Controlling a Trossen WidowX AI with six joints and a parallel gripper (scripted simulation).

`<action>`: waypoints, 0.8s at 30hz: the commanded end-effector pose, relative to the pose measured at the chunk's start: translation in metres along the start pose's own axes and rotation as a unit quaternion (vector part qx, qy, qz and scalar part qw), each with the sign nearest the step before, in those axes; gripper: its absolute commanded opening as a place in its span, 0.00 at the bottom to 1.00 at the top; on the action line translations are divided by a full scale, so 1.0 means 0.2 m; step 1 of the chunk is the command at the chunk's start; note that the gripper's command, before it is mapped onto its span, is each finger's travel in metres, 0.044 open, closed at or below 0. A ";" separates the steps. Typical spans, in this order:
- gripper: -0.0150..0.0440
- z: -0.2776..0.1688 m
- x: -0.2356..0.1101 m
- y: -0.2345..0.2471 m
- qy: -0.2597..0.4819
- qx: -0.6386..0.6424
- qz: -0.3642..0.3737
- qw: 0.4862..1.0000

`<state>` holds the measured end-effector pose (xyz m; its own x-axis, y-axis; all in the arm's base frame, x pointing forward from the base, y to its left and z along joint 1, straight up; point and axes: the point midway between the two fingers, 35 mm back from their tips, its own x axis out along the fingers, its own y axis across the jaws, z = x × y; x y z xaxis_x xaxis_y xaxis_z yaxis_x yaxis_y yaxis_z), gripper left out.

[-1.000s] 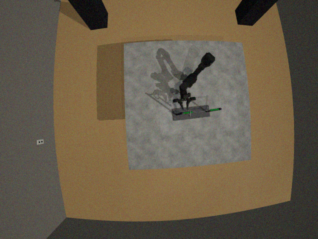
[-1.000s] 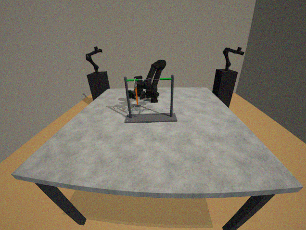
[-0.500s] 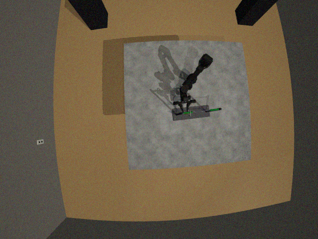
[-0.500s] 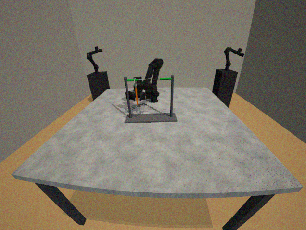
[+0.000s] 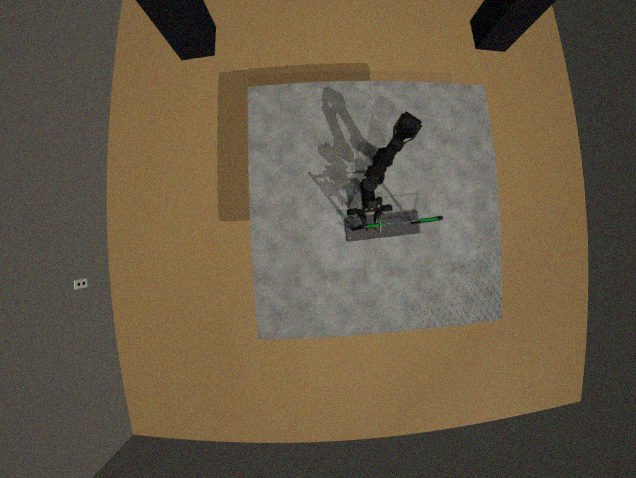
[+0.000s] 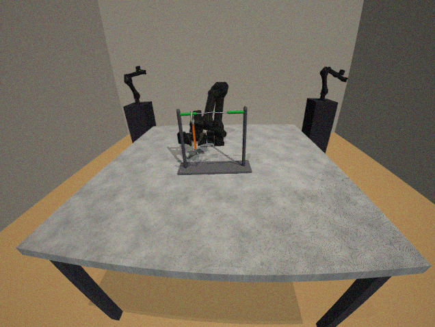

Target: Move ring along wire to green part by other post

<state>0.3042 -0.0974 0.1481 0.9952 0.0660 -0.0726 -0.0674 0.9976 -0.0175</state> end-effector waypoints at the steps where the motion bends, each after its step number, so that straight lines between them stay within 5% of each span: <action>1: 0.53 -0.01 0.03 0.00 0.001 0.003 -0.002 1.000; 24: 0.53 -0.01 0.07 0.01 0.000 0.003 -0.002 1.000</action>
<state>0.3170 -0.0944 0.1449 0.9950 0.0682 -0.0724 -0.0695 0.9975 -0.0147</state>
